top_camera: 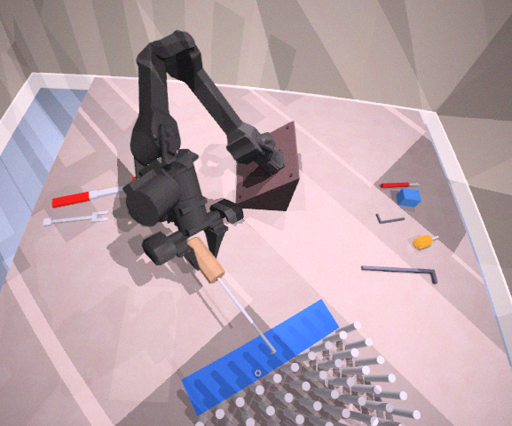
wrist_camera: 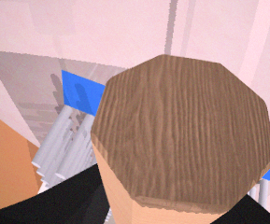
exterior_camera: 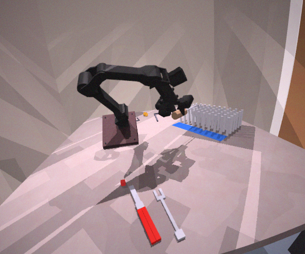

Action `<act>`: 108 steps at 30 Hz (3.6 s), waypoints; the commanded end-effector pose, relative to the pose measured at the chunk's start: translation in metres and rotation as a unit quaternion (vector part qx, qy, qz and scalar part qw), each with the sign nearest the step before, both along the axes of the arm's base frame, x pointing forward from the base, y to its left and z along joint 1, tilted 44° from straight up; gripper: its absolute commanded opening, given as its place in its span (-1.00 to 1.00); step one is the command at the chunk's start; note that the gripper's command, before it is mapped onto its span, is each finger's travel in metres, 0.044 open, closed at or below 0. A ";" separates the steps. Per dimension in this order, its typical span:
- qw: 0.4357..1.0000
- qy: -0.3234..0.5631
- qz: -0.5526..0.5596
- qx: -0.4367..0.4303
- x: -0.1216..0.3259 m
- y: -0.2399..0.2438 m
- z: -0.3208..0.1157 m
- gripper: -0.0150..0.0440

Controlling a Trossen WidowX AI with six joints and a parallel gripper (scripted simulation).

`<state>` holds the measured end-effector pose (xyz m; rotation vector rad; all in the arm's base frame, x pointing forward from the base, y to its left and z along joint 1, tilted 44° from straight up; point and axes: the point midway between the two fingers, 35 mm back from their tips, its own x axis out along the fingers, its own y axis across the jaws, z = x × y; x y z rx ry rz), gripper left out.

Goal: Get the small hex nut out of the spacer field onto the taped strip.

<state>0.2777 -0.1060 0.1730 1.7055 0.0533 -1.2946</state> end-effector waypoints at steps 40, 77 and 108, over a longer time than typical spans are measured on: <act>0.780 0.339 0.401 -0.341 0.009 -0.013 0.036 -0.49; 0.309 0.640 0.569 -0.414 -0.005 -0.039 0.072 -0.49; -0.164 0.736 0.618 -0.222 -0.028 -0.066 0.091 -0.49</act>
